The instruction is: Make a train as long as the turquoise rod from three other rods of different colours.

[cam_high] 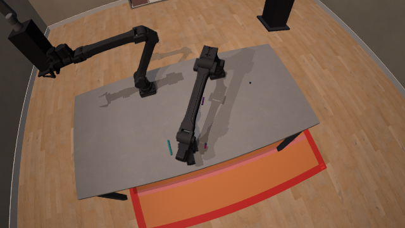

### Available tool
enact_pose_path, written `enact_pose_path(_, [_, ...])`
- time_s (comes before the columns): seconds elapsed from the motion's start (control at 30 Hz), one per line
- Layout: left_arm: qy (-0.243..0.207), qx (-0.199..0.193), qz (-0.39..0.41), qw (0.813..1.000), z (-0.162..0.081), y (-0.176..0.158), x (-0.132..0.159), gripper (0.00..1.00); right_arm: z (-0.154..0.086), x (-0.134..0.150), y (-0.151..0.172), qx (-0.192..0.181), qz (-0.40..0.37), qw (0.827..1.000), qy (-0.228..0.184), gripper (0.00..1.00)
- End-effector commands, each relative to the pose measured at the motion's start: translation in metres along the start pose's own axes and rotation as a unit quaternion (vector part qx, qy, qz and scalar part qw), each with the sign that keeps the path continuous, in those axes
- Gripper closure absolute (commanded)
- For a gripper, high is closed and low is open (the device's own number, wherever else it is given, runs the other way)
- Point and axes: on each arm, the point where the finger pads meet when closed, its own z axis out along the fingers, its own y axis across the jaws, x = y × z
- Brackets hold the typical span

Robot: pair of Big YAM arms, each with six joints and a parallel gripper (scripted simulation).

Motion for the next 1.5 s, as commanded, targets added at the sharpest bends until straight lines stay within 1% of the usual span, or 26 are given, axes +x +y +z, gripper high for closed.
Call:
enact_pose_path(0.0, [-0.032,0.016,-0.011,0.999,-0.016,-0.011,-0.027,0.77,0.006,-0.006,-0.003,0.004,0.009,1.0,-0.013,0.0])
enact_pose_path(0.2, [-0.035,0.017,-0.01,0.999,-0.012,-0.012,-0.027,0.77,0.006,-0.006,-0.003,0.004,0.009,1.0,-0.013,0.0])
enact_pose_path(0.3, [-0.028,0.013,-0.01,0.999,0.001,-0.01,-0.025,0.77,0.006,-0.006,-0.003,0.004,0.009,1.0,-0.013,0.0])
enact_pose_path(0.37, [-0.028,0.013,-0.01,0.999,0.001,-0.01,-0.025,0.77,0.006,-0.006,-0.003,0.004,0.009,1.0,-0.013,0.0])
enact_pose_path(0.4, [-0.027,0.012,-0.01,1.0,-0.002,-0.008,-0.02,0.77,0.006,-0.006,-0.003,0.004,0.009,1.0,-0.013,0.0])
enact_pose_path(0.43, [-0.019,0.008,-0.01,1.0,0.01,-0.005,-0.016,0.77,0.006,-0.006,-0.003,0.004,0.009,1.0,-0.013,0.0])
enact_pose_path(0.5, [-0.007,0.001,-0.01,1.0,0.026,-0.002,-0.009,0.77,0.006,-0.006,-0.003,0.004,0.009,1.0,-0.013,0.0])
enact_pose_path(0.7, [-0.006,0.001,-0.01,1.0,0.035,-0.002,-0.009,0.77,0.006,-0.006,-0.003,0.004,0.009,1.0,-0.013,0.0])
enact_pose_path(0.83, [-0.021,0.009,-0.01,1.0,0.023,-0.006,-0.016,0.77,0.006,-0.006,-0.003,0.004,0.009,1.0,-0.013,0.0])
enact_pose_path(0.87, [-0.018,0.007,-0.01,1.0,0.028,-0.005,-0.014,0.77,0.006,-0.006,-0.003,0.004,0.009,1.0,-0.013,0.0])
enact_pose_path(0.93, [-0.018,0.007,-0.01,1.0,0.028,-0.005,-0.014,0.77,0.006,-0.006,-0.003,0.004,0.009,1.0,-0.013,0.0])
enact_pose_path(1.0, [-0.009,0.002,-0.01,1.0,0.04,-0.002,-0.01,0.77,0.006,-0.006,-0.003,0.004,0.009,1.0,-0.013,0.0])
enact_pose_path(1.07, [-0.006,0.001,-0.01,1.0,0.045,-0.002,-0.009,0.77,0.006,-0.006,-0.003,0.004,0.009,1.0,-0.013,0.0])
enact_pose_path(1.1, [-0.007,0.001,-0.01,1.0,0.046,-0.002,-0.01,0.77,0.006,-0.006,-0.003,0.004,0.009,1.0,-0.013,0.0])
enact_pose_path(1.17, [-0.012,0.004,-0.01,1.0,0.038,-0.003,-0.01,0.77,0.006,-0.006,-0.003,0.004,0.009,1.0,-0.013,0.0])
enact_pose_path(1.23, [-0.011,0.004,-0.01,1.0,0.04,-0.003,-0.01,0.77,0.006,-0.006,-0.003,0.004,0.009,1.0,-0.013,0.0])
enact_pose_path(1.27, [-0.018,0.008,-0.01,1.0,0.036,-0.006,-0.016,0.77,0.006,-0.006,-0.003,0.004,0.009,1.0,-0.013,0.0])
enact_pose_path(1.33, [-0.019,0.008,-0.01,1.0,0.034,-0.006,-0.016,0.77,0.006,-0.006,-0.003,0.004,0.009,1.0,-0.013,0.0])
enact_pose_path(1.47, [-0.016,0.006,-0.01,1.0,0.036,-0.005,-0.015,0.77,0.006,-0.006,-0.003,0.004,0.009,1.0,-0.013,0.0])
